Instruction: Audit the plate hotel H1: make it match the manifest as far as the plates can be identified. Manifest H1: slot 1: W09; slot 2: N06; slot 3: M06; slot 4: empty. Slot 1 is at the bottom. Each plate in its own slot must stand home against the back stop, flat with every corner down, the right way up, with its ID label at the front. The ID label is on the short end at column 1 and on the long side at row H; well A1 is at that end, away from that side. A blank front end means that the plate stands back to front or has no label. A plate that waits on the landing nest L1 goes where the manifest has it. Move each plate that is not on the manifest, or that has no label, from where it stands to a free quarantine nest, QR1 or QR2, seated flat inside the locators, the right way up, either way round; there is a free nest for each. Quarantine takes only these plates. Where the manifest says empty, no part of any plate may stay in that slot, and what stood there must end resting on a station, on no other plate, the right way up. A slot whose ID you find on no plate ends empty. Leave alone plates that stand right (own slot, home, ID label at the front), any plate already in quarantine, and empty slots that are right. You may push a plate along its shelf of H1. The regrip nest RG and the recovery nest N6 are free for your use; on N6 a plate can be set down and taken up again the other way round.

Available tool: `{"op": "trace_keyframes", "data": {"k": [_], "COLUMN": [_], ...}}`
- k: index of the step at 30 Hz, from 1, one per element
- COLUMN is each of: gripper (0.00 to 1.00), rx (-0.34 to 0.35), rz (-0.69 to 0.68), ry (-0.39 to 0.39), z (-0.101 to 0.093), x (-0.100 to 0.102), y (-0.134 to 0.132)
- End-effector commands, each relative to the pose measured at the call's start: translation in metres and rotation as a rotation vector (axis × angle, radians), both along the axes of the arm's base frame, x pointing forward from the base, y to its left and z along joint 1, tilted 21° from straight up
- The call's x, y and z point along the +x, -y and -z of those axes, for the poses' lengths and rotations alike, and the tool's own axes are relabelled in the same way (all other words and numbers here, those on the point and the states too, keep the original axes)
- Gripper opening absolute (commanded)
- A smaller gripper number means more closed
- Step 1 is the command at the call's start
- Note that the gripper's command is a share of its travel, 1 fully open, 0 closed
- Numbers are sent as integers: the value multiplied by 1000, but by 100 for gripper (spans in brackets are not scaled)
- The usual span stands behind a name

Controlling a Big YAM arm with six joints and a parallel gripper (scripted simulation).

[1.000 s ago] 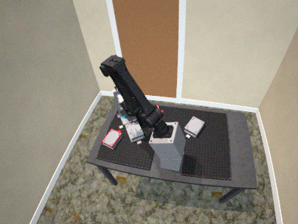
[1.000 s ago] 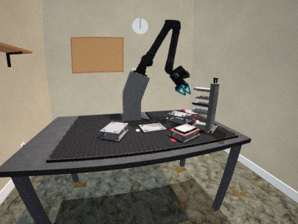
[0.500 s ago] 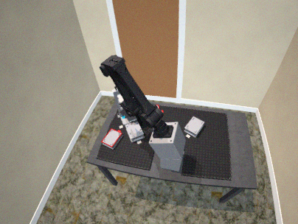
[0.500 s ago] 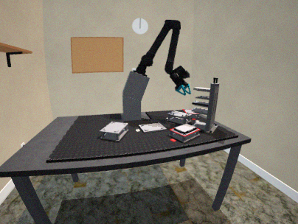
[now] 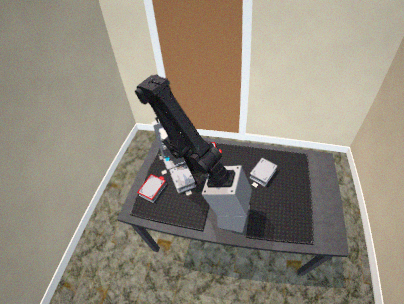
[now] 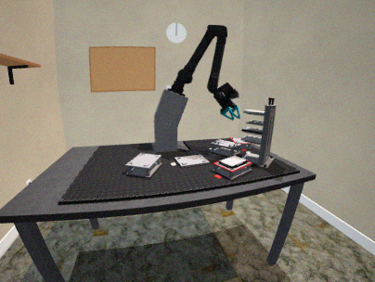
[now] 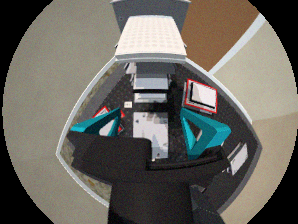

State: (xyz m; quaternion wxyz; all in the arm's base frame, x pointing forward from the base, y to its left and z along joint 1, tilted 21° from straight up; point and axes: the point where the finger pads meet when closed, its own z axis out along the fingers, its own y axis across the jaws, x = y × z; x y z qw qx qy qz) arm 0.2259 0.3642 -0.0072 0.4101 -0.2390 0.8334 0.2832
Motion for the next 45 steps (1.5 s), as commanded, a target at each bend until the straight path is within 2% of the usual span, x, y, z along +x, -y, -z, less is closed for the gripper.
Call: {"op": "trace_keyframes", "data": {"k": [1,14,16,17,31,33,34,38,45], "gripper": [100,100,100,100,100,100,100,100,100], "rx": [10,9,9,16,21,21,19,20,20], "rz": [-2,-1,-1,13,-3,-3,14,-2,-1], "ry": [8,-2,-2,3,4,4,6,4,3], "z": [-1,6,6,5,27,27,29,35,46], "x": [-3,-22,-22,-15,-21,-21,-15,-22,-23], "y": [0,15,15,13,1,1,4,-1,-4]}}
